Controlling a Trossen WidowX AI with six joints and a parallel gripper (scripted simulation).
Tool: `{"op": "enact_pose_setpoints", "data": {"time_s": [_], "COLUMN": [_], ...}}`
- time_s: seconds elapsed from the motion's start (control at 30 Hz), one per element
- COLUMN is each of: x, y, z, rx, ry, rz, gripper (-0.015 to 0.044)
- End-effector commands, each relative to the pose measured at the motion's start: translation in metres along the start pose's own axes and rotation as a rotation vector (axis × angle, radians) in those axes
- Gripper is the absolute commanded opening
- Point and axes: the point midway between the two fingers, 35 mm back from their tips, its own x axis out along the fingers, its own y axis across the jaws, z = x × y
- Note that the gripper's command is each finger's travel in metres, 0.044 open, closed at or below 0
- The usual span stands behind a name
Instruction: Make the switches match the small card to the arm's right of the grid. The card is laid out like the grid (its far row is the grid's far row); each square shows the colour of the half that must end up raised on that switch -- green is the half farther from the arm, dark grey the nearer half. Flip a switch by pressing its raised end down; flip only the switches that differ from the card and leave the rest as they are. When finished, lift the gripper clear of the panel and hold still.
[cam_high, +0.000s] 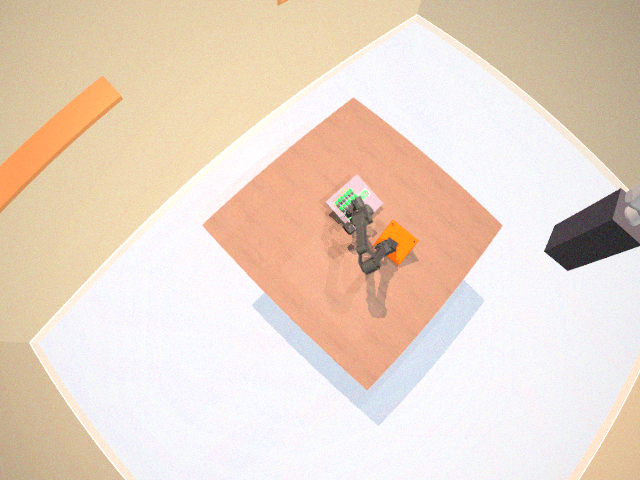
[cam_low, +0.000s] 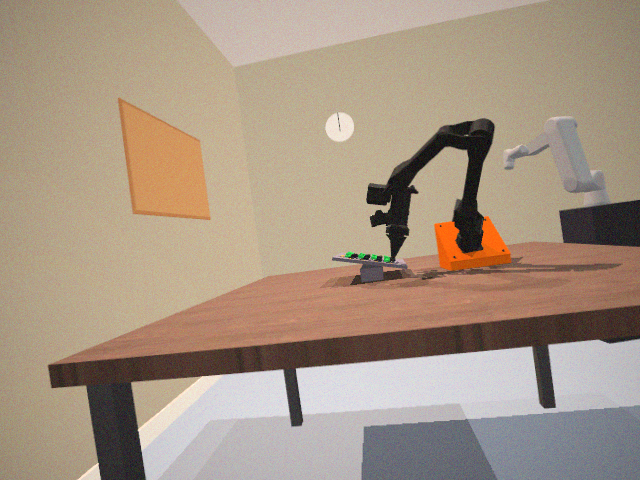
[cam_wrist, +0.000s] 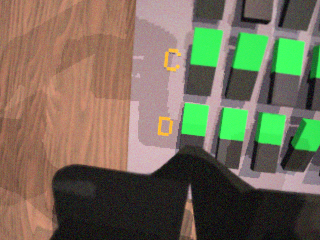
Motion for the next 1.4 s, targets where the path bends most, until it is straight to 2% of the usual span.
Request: {"op": "enact_pose_setpoints", "data": {"time_s": [0.0, 1.37], "x": [0.0007, 0.0054], "y": [0.0002, 0.0003], "z": [-0.0006, -0.0007], "rx": [0.005, 0.005], "ry": [0.001, 0.001], "rz": [0.004, 0.004], "gripper": [0.0, 0.0]}}
